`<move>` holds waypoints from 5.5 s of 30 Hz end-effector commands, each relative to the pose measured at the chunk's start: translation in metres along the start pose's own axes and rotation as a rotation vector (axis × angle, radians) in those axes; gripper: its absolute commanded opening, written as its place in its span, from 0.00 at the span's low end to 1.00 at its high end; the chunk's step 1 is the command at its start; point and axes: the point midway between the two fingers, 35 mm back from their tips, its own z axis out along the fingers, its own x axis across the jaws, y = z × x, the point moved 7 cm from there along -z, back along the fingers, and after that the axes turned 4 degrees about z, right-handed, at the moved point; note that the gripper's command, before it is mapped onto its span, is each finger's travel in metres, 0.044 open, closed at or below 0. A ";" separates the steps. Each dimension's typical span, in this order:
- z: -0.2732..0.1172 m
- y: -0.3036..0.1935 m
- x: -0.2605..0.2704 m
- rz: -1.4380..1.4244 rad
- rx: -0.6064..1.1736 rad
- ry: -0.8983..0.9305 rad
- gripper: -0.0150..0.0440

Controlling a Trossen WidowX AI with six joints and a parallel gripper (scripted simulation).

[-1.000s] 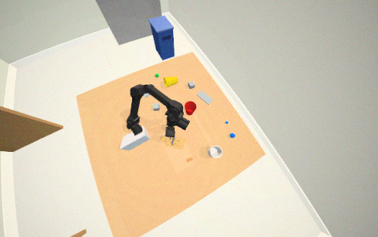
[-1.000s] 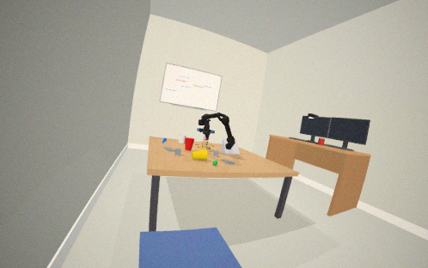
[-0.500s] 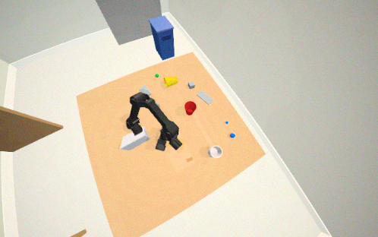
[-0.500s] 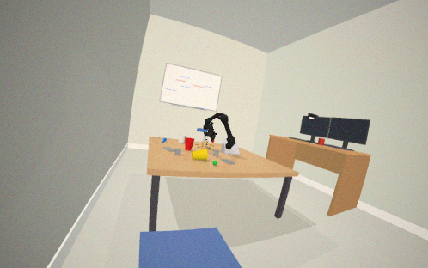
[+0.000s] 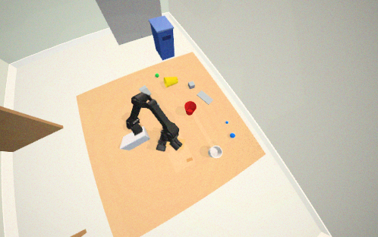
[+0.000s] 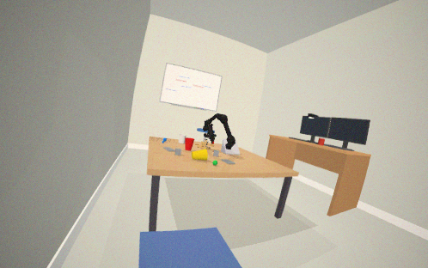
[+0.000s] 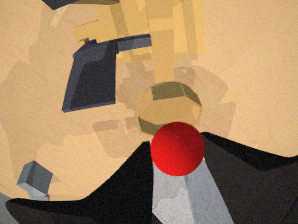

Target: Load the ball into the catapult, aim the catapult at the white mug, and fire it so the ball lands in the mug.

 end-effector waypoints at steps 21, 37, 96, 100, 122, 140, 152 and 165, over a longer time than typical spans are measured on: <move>-0.006 -0.002 0.000 0.000 -0.017 -0.005 0.74; -0.112 0.012 -0.008 0.011 -0.354 -0.067 1.00; -0.245 0.146 -0.008 -0.142 -1.088 -0.071 0.38; -0.245 0.146 -0.008 -0.142 -1.088 -0.071 0.25; -0.206 0.128 0.039 -0.367 -0.888 -0.315 0.25; -0.139 0.081 0.090 -0.721 -0.524 -0.600 0.25; -0.095 0.042 0.110 -0.941 -0.264 -0.726 0.25; -0.044 -0.012 0.118 -1.209 0.090 -0.827 0.25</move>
